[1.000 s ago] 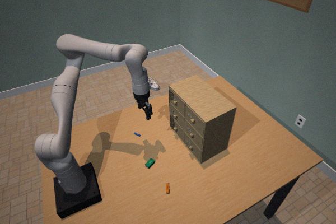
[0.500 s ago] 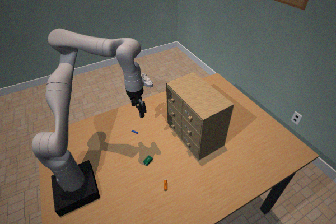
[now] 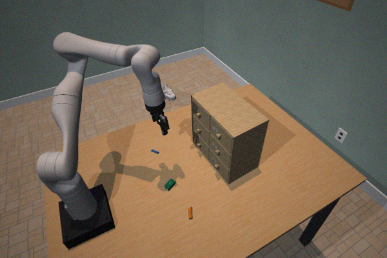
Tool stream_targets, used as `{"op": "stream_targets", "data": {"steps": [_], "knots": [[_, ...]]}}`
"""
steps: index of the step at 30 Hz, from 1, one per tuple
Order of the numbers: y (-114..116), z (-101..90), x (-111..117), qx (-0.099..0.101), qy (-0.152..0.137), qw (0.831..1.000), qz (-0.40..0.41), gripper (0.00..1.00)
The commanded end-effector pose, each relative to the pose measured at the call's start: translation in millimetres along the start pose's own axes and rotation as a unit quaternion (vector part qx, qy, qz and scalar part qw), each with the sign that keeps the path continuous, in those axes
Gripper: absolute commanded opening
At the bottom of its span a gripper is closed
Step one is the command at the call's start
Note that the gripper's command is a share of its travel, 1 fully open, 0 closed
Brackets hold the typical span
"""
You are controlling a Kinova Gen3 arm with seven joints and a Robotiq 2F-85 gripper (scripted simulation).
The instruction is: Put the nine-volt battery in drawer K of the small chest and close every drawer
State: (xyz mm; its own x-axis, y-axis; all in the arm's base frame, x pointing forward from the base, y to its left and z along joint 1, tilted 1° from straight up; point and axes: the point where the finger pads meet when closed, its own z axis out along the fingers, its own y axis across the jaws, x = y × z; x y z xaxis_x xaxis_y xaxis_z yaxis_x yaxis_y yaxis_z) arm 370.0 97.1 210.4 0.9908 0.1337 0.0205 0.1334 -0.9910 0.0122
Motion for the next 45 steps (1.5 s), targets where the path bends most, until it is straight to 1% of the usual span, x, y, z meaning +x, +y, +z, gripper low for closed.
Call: {"op": "stream_targets", "data": {"steps": [1, 4, 8, 10, 18, 24, 25, 27, 30, 34, 41, 42, 45], "knots": [[-1.1, 6.5, 1.5, 0.000, 0.014, 1.000, 0.001, 1.00], [-1.0, 16.8, 9.0, 0.000, 0.045, 0.999, 0.001, 1.00], [-1.0, 33.5, 21.3, 0.000, 0.094, 0.996, 0.001, 1.00], [-1.0, 33.5, 21.3, 0.000, 0.094, 0.996, 0.001, 1.00], [-0.9, 66.1, 45.2, 0.000, 0.189, 0.982, 0.001, 1.00], [-1.1, 83.9, 58.3, 0.000, 0.240, 0.971, 0.001, 1.00], [-1.2, 86.1, 59.9, 0.000, 0.247, 0.969, 0.001, 1.00], [-1.2, 86.1, 59.9, 0.000, 0.247, 0.969, 0.001, 1.00], [-1.1, 91.6, 64.0, 0.000, 0.263, 0.965, 0.001, 1.00], [-1.1, 96.1, 67.3, 0.000, 0.275, 0.961, 0.001, 1.00], [-0.9, 97.9, 68.6, 0.000, 0.281, 0.960, 0.001, 1.00], [-0.9, 97.9, 68.6, 0.000, 0.281, 0.960, 0.001, 0.33], [-0.9, 97.9, 68.6, 0.000, 0.281, 0.960, 0.001, 0.33]]}}
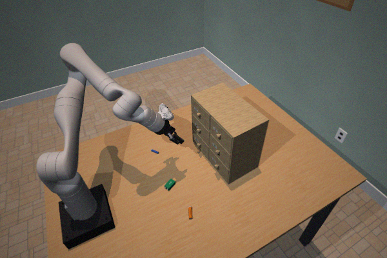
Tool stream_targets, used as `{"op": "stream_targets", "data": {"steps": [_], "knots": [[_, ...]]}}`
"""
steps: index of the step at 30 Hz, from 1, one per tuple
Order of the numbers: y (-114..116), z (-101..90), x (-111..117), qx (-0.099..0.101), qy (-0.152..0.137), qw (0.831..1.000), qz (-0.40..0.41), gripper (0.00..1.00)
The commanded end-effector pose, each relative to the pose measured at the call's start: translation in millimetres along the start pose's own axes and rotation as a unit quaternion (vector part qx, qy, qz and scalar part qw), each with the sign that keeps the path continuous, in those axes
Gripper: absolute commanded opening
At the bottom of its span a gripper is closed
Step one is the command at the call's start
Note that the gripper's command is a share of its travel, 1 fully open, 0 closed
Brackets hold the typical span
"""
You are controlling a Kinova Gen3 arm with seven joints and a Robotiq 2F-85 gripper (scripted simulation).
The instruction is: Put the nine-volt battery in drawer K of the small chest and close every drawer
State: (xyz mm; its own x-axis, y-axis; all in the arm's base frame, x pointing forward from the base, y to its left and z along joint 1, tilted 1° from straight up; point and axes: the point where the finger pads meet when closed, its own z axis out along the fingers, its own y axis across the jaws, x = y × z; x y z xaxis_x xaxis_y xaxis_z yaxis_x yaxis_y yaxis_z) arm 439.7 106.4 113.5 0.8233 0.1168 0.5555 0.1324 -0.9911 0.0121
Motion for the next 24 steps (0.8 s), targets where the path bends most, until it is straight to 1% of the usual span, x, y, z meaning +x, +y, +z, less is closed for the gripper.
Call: {"op": "stream_targets", "data": {"steps": [1, 24], "knots": [[0.2, -0.2, 0.5, 0.000, 0.001, 1.000, 0.000, 0.33], [0.2, 1.8, 2.0, 0.000, 0.001, 1.000, 0.000, 0.33]]}}
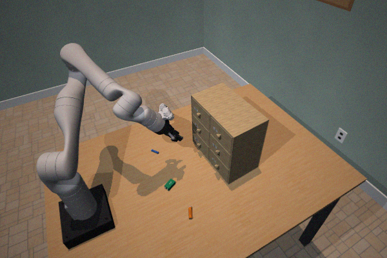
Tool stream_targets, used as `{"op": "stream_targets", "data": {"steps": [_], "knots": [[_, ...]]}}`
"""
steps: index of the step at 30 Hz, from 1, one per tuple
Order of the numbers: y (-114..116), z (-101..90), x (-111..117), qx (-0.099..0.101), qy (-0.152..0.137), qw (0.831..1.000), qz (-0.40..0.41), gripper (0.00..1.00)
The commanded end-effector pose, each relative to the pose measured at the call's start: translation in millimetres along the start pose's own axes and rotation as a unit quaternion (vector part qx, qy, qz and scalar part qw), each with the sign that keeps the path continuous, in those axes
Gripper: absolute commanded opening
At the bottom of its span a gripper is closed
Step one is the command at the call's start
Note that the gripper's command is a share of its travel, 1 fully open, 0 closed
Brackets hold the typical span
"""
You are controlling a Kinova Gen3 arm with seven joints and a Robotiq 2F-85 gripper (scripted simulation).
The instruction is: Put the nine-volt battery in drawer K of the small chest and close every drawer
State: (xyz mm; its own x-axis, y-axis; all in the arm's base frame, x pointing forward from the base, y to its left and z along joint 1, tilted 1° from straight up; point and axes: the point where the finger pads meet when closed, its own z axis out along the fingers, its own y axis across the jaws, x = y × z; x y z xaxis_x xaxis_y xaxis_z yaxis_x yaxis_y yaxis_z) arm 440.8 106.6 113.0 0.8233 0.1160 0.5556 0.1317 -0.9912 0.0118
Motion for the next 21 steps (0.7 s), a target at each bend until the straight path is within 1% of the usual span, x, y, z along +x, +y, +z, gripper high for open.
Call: {"op": "stream_targets", "data": {"steps": [1, 7, 9, 21], "knots": [[0.3, 1.8, 2.2, 0.000, 0.000, 1.000, 0.000, 0.33], [0.3, 12.9, 10.8, 0.000, 0.000, 1.000, 0.000, 0.33], [0.3, 12.9, 10.8, 0.000, 0.000, 1.000, 0.000, 0.33], [0.3, 43.7, 34.8, 0.000, 0.000, 1.000, 0.000, 0.33]]}}
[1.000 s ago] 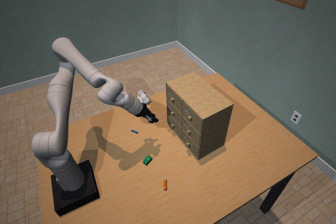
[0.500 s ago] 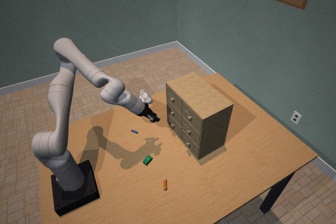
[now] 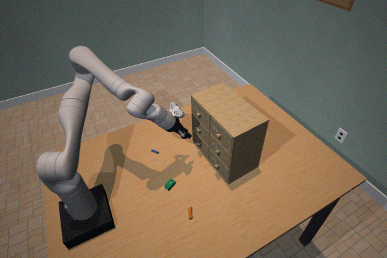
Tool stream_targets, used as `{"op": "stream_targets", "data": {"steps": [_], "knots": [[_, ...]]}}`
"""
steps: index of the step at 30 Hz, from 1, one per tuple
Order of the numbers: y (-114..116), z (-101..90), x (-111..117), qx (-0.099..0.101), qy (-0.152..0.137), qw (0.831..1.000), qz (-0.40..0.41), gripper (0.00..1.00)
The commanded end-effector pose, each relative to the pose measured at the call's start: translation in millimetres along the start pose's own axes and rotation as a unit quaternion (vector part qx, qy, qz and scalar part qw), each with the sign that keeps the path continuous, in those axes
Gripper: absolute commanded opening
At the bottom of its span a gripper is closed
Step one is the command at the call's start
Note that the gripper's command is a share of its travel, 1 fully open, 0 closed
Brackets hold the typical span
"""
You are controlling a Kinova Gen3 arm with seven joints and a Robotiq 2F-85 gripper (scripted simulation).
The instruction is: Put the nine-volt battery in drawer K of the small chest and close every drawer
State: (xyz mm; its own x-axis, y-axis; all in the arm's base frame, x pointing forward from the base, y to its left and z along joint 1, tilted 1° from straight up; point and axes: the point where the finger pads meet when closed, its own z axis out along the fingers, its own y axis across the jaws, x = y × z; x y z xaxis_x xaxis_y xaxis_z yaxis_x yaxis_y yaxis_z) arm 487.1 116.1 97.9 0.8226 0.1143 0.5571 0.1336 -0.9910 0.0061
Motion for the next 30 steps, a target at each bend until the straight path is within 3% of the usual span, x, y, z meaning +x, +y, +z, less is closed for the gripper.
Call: {"op": "stream_targets", "data": {"steps": [1, 30], "knots": [[3.8, 6.8, 5.4, -0.003, 0.000, 1.000, -0.001, 0.33], [3.8, 13.7, 10.8, -0.003, 0.000, 1.000, -0.001, 0.33]]}}
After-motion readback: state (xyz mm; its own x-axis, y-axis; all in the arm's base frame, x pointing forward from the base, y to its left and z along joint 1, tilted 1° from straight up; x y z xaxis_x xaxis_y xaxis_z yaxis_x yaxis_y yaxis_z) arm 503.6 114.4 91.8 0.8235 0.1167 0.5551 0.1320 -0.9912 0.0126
